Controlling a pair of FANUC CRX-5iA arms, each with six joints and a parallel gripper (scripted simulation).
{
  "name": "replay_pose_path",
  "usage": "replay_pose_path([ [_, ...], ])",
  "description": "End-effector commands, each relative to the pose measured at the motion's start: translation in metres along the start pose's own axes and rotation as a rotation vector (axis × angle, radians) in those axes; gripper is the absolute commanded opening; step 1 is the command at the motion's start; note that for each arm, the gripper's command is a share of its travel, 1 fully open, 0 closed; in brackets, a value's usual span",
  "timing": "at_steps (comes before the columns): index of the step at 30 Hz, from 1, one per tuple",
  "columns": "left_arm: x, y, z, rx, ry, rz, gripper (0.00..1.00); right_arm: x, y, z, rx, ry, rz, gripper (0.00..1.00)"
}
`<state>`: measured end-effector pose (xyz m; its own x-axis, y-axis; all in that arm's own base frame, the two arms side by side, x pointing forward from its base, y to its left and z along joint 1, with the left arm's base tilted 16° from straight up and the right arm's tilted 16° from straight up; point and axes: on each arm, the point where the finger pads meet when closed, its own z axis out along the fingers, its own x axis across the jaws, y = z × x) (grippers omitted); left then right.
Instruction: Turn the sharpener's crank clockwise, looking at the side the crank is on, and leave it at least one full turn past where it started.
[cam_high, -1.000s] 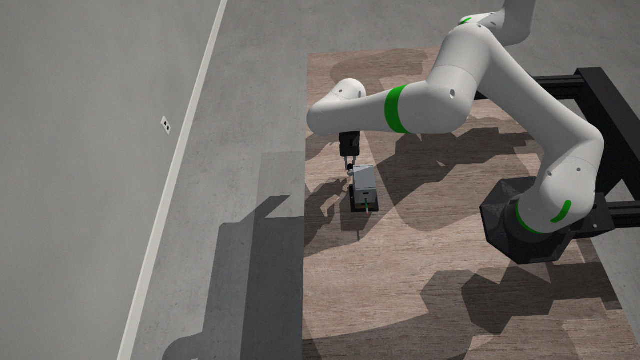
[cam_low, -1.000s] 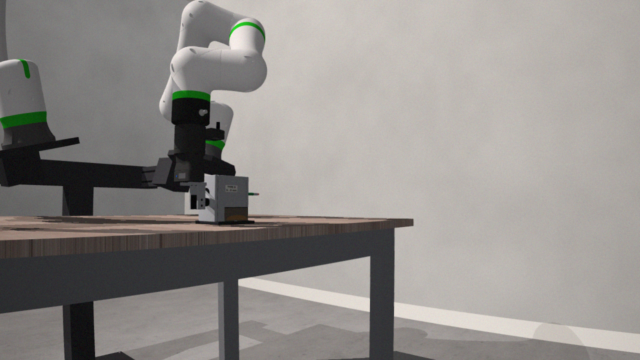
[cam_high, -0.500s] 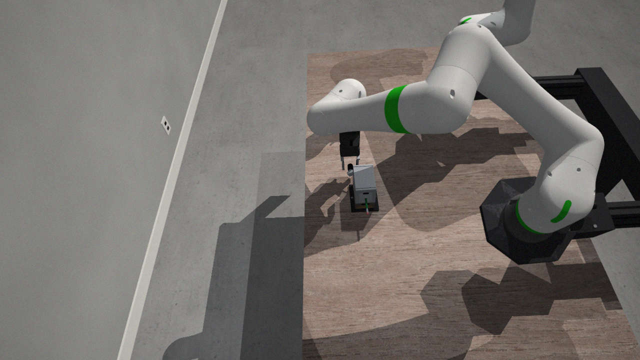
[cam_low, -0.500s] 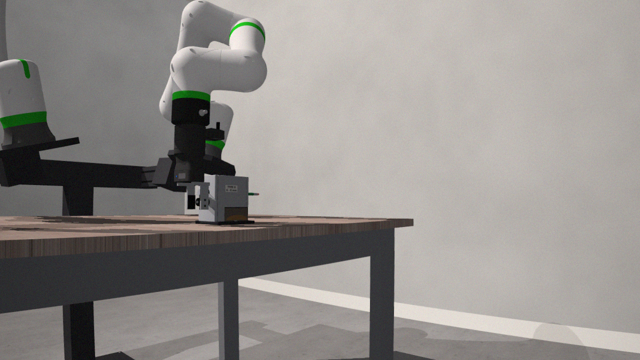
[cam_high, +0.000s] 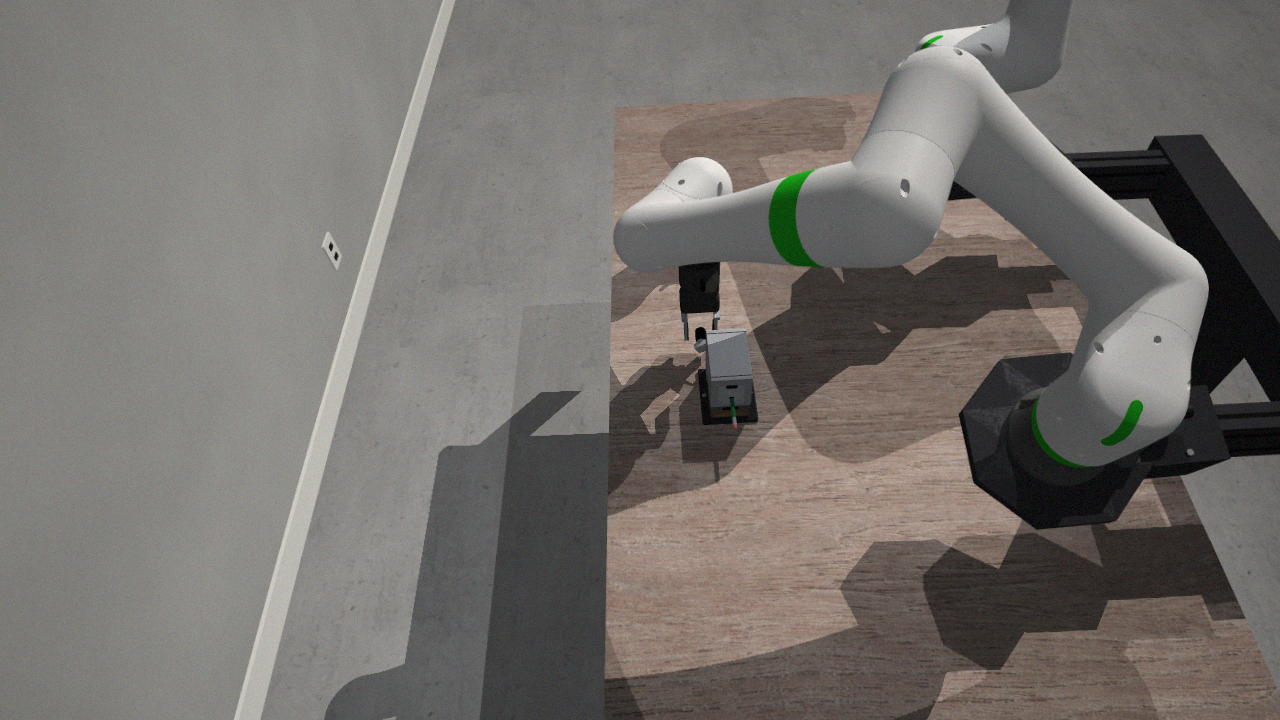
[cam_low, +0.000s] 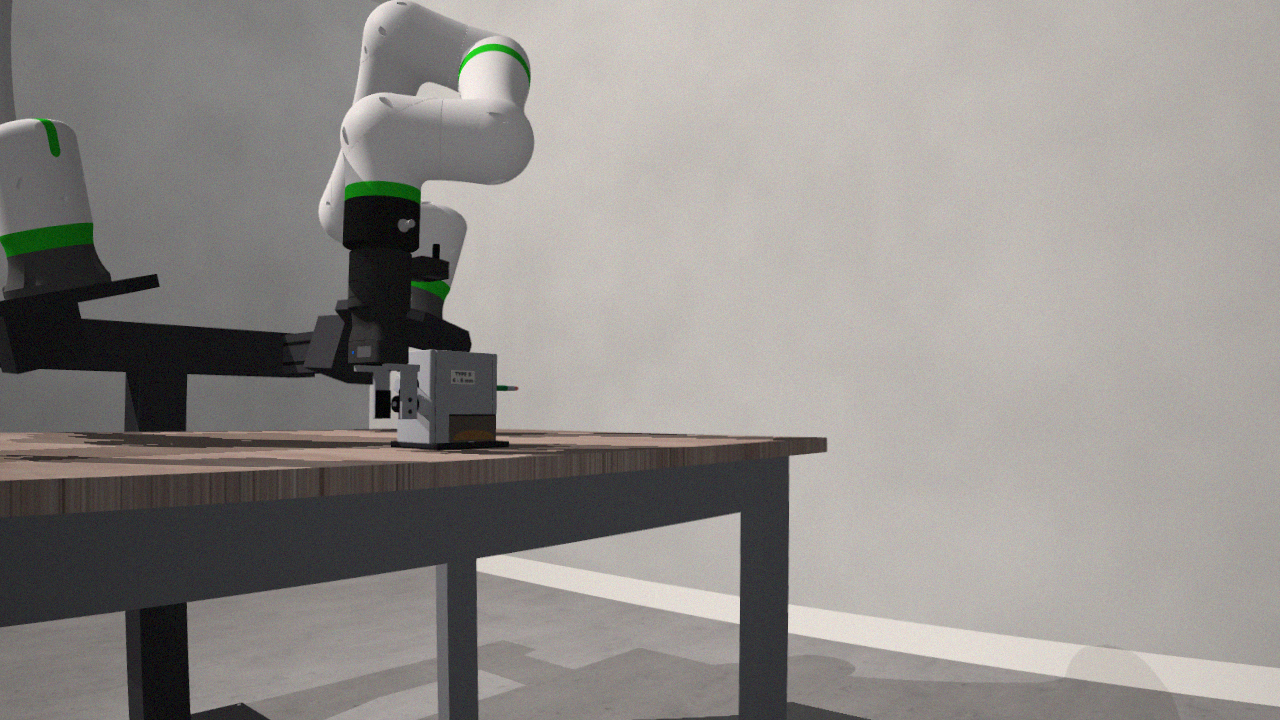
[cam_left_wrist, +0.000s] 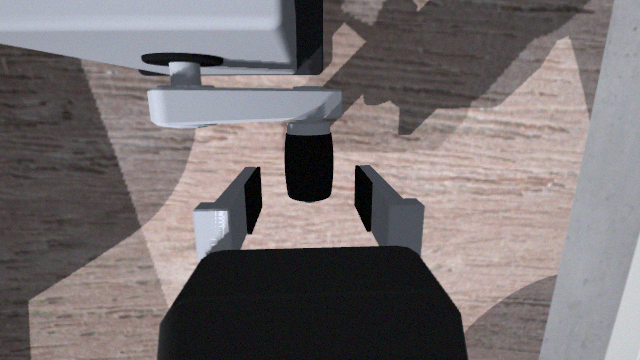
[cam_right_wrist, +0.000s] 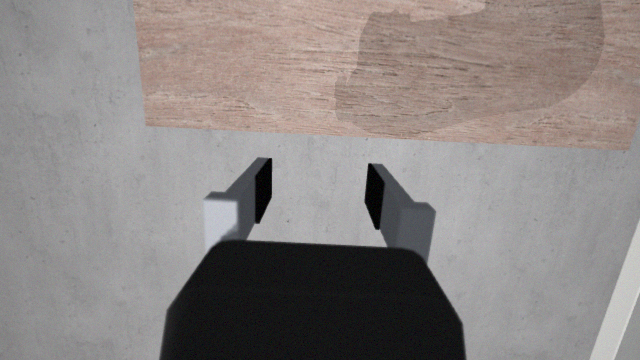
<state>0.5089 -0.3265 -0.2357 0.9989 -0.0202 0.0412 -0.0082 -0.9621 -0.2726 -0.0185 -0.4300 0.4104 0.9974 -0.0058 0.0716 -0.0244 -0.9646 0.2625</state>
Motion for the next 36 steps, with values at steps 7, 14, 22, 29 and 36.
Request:
replay_pose_path([
  [7, 0.001, 0.001, -0.002, -0.002, 0.002, 0.000, 0.97, 0.000, 0.000, -0.001, -0.003, 0.000, 0.000, 1.00],
  [14, 0.001, 0.001, -0.002, -0.002, 0.002, 0.000, 0.97, 0.000, 0.000, -0.001, -0.003, 0.000, 0.000, 1.00],
  [22, 0.001, 0.001, -0.002, -0.002, 0.002, 0.000, 0.97, 0.000, 0.000, -0.001, -0.003, 0.000, 0.000, 1.00],
  [29, 0.001, 0.001, -0.008, -0.002, 0.002, -0.001, 0.97, 0.000, 0.000, -0.001, -0.003, 0.000, 0.000, 1.00],
  [36, 0.001, 0.001, -0.018, -0.002, 0.002, -0.001, 0.97, 0.000, 0.000, -0.001, -0.003, 0.000, 0.000, 1.00],
])
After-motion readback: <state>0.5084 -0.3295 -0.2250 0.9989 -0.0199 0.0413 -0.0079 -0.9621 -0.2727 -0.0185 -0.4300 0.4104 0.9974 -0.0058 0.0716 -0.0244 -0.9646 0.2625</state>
